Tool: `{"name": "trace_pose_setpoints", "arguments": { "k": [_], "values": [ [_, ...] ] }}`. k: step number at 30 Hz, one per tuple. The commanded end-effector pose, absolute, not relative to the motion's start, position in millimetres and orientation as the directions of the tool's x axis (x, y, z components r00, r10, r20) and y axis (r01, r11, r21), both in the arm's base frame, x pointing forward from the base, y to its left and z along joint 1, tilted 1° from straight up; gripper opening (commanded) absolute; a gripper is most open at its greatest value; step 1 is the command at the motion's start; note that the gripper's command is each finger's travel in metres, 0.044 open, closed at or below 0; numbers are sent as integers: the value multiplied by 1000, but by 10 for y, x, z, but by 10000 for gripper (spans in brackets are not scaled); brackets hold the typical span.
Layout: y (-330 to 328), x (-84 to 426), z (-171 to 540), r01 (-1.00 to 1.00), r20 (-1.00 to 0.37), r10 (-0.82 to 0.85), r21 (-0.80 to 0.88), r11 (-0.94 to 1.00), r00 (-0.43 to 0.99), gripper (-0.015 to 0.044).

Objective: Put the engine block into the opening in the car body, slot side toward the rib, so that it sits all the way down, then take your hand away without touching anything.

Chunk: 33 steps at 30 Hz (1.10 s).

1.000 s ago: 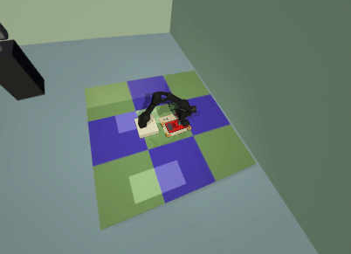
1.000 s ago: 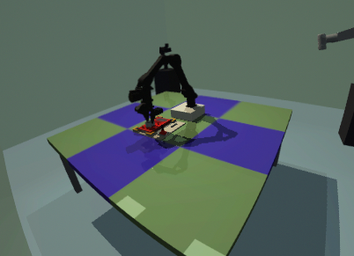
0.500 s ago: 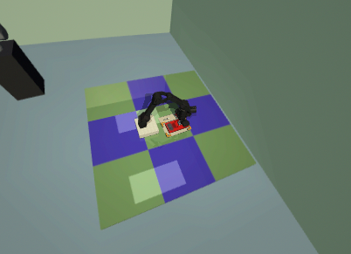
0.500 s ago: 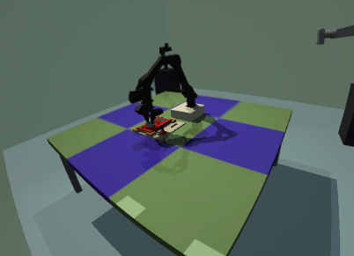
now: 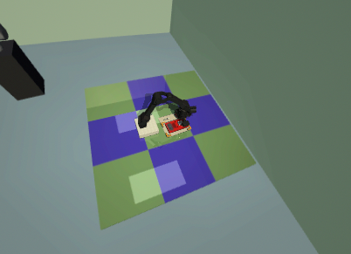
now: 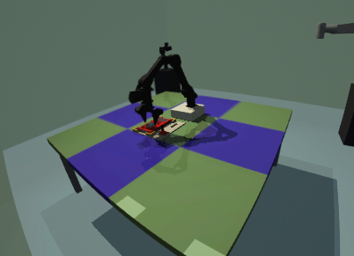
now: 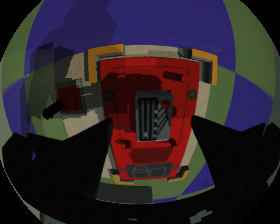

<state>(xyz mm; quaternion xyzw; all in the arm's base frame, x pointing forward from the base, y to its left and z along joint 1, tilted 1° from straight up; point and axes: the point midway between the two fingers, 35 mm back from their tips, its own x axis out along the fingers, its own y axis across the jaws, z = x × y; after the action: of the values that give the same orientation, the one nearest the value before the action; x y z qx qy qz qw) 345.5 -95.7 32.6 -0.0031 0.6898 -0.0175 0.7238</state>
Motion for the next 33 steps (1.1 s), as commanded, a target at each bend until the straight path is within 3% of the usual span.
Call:
{"name": "trace_pose_setpoints", "arguments": {
  "k": [1,22,33],
  "values": [
    [-958,3456,328,21,-998,-30,-29,999,48,440],
    [-954,3453,465,18,-998,-27,-26,999,48,440],
    [-954,3453,465,18,-998,-27,-26,999,48,151]
  ]
}}
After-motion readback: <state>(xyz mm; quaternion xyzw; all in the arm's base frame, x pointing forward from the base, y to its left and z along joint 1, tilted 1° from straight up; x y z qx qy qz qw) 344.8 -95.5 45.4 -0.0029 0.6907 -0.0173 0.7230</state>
